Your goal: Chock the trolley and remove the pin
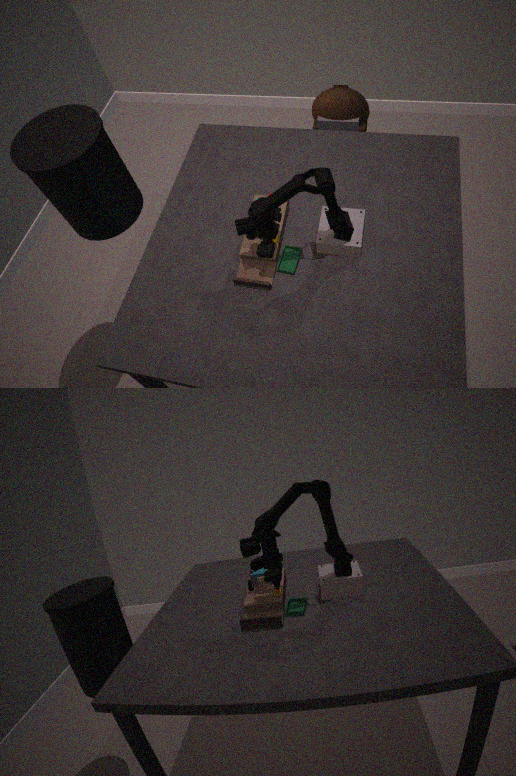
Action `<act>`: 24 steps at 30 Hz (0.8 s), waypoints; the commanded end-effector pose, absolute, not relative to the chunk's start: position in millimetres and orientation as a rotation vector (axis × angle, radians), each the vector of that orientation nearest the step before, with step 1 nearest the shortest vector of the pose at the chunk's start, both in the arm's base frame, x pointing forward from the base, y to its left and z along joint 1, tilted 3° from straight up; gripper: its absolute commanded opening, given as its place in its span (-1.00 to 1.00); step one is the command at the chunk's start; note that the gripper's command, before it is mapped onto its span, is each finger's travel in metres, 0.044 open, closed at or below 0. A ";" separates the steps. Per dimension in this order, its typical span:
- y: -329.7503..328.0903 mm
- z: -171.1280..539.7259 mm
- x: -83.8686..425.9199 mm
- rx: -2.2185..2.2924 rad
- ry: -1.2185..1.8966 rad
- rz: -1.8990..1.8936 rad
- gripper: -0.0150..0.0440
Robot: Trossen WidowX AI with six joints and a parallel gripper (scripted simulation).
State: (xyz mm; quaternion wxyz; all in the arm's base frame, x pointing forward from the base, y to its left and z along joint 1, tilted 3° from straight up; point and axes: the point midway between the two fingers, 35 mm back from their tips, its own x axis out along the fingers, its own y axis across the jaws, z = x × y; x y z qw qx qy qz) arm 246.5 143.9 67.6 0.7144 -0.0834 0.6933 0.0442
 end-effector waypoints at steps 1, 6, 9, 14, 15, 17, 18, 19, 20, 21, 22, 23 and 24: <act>144.8 83.0 246.5 -0.181 1.519 0.095 0.15; 146.1 99.5 246.2 -0.181 1.519 0.095 0.15; 146.7 109.2 246.3 -0.181 1.519 0.095 0.15; 147.2 107.3 245.9 -0.183 1.527 0.100 0.33; 147.2 107.3 245.9 -0.183 1.527 0.100 0.42; 147.1 108.8 246.4 -0.186 1.520 0.096 0.42; 147.0 113.2 248.0 -0.194 1.501 0.086 0.33; 146.7 120.7 250.5 -0.208 1.467 0.070 0.24; 143.9 125.1 253.9 -0.240 1.449 0.082 0.15; 140.5 125.7 256.5 -0.273 1.448 0.105 0.15; 137.1 126.4 259.1 -0.305 1.447 0.129 0.15; 133.7 127.1 261.6 -0.337 1.445 0.153 0.15; 130.2 127.7 264.0 -0.369 1.443 0.176 0.15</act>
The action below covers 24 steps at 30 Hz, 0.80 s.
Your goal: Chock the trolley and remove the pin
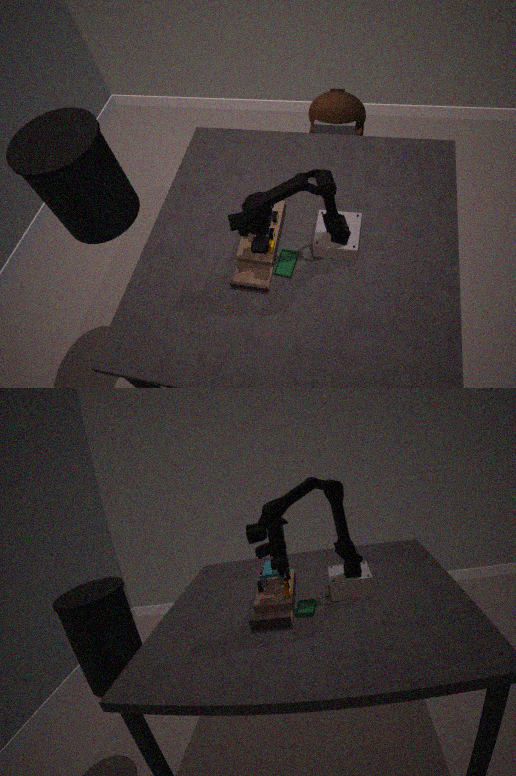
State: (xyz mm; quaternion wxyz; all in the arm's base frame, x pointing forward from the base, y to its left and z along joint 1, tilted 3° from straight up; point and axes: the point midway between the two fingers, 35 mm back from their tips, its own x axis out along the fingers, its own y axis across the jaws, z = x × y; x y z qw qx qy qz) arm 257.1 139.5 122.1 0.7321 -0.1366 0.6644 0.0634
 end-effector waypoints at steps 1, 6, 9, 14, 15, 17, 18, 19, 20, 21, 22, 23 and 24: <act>126.7 128.4 266.5 -0.402 1.442 0.200 0.15; 108.5 131.6 277.7 -0.563 1.431 0.318 0.15; 97.2 133.5 283.9 -0.659 1.423 0.389 0.15; 77.5 136.7 293.1 -0.819 1.406 0.509 0.15; 73.5 137.4 294.7 -0.851 1.402 0.533 0.15; 65.3 138.7 297.9 -0.914 1.394 0.582 0.15; 61.2 139.3 299.4 -0.946 1.390 0.607 0.15; 57.1 139.9 300.8 -0.977 1.385 0.632 0.15; 52.9 140.6 302.2 -1.008 1.380 0.656 0.15; 48.7 141.2 303.5 -1.039 1.376 0.681 0.15; 44.5 141.9 304.8 -1.071 1.371 0.707 0.15; 40.2 142.5 306.0 -1.102 1.365 0.732 0.15; 35.9 143.1 307.1 -1.132 1.360 0.757 0.15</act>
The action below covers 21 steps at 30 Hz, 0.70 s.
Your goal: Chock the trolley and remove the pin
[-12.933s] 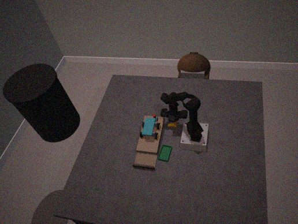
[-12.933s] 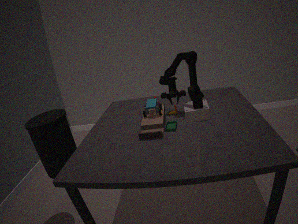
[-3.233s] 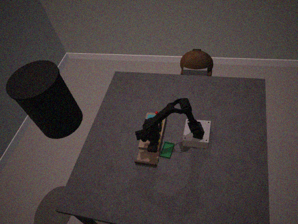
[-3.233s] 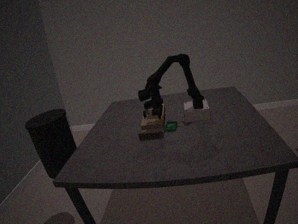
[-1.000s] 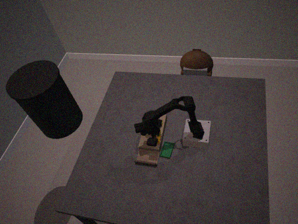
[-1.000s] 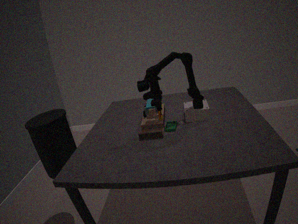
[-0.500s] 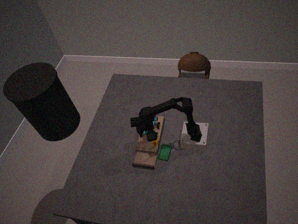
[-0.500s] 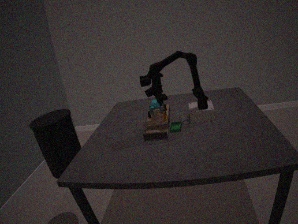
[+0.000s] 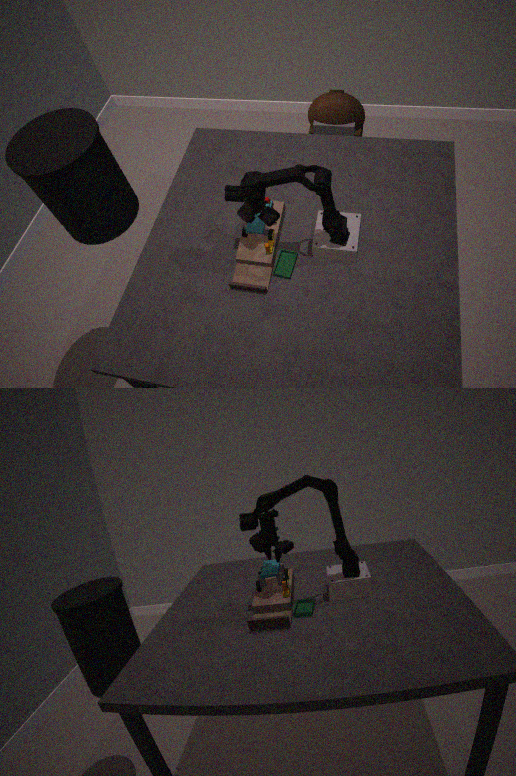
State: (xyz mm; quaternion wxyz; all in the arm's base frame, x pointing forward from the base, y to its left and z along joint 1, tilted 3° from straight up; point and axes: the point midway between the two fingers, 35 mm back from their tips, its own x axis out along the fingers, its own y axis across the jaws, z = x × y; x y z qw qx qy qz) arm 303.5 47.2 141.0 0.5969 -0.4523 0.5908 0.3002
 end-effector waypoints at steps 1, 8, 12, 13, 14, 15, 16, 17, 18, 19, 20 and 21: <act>31.6 143.8 308.2 -1.163 1.354 0.783 0.15; 1.0 148.3 314.0 -1.374 1.308 0.968 0.15; -16.9 150.9 315.9 -1.489 1.275 1.078 0.15; -21.4 151.5 316.2 -1.518 1.266 1.107 0.15; -25.1 152.1 316.4 -1.541 1.259 1.130 0.15; -27.4 152.4 316.5 -1.555 1.254 1.144 0.15; -28.1 152.5 316.6 -1.560 1.252 1.149 0.15; -28.1 152.5 316.6 -1.560 1.252 1.149 0.15; -28.1 152.5 316.6 -1.560 1.252 1.149 0.15; -28.1 152.5 316.6 -1.560 1.252 1.149 0.15; -28.1 152.5 316.6 -1.560 1.252 1.149 0.15; -28.1 152.5 316.6 -1.560 1.252 1.149 0.15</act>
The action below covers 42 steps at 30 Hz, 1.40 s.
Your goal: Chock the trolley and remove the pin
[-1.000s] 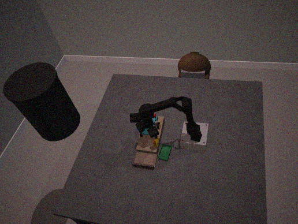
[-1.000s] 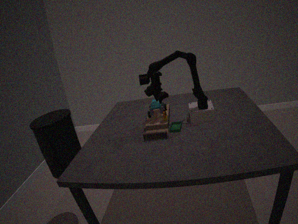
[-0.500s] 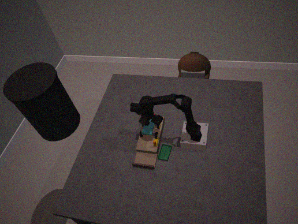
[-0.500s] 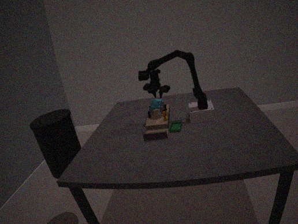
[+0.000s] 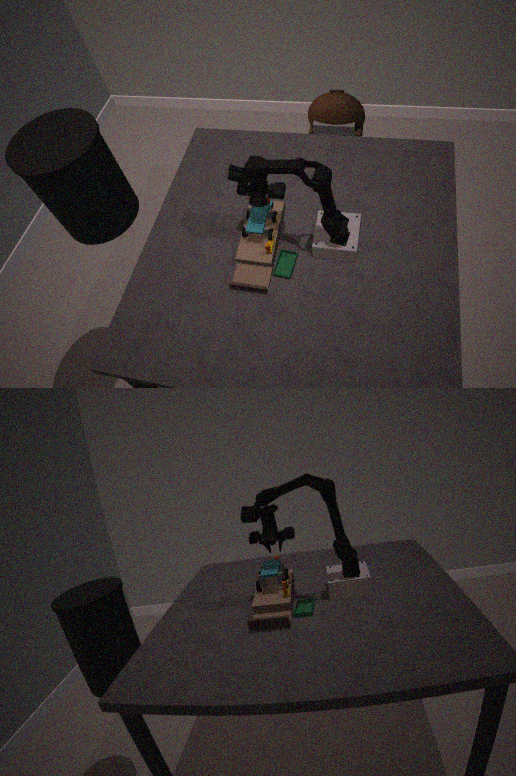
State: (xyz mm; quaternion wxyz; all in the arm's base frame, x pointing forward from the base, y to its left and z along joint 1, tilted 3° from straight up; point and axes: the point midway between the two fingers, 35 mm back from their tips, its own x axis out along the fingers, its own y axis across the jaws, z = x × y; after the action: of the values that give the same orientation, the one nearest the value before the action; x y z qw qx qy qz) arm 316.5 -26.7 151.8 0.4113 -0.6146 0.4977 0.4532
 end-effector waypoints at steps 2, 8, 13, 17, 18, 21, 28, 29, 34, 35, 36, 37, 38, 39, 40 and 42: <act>-28.3 151.5 316.7 -1.560 1.252 1.149 0.15; -30.1 143.2 317.6 -1.560 1.253 1.149 0.15; -32.1 135.4 318.4 -1.560 1.253 1.149 0.15; -33.8 129.4 318.9 -1.560 1.253 1.149 0.15; -34.2 128.1 319.0 -1.560 1.253 1.149 0.15; -35.3 124.4 319.3 -1.560 1.253 1.149 0.15; -36.6 118.6 319.8 -1.560 1.253 1.149 0.15; -36.9 117.0 320.0 -1.560 1.253 1.149 0.15; -38.7 109.5 320.9 -1.560 1.253 1.148 0.15; -39.1 108.0 321.0 -1.560 1.253 1.148 0.15; -39.5 106.4 321.2 -1.560 1.253 1.148 0.15; -39.9 104.9 321.3 -1.560 1.253 1.148 0.15; -40.2 103.4 321.5 -1.560 1.253 1.148 0.15; -40.6 101.9 321.6 -1.560 1.253 1.148 0.15; -41.0 100.4 321.8 -1.560 1.253 1.148 0.15; -41.9 97.4 322.1 -1.560 1.253 1.148 0.15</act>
State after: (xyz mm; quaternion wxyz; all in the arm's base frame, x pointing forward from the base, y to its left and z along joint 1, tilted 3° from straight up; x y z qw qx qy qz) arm 321.8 -40.4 102.4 0.4074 -0.6178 0.4962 0.4540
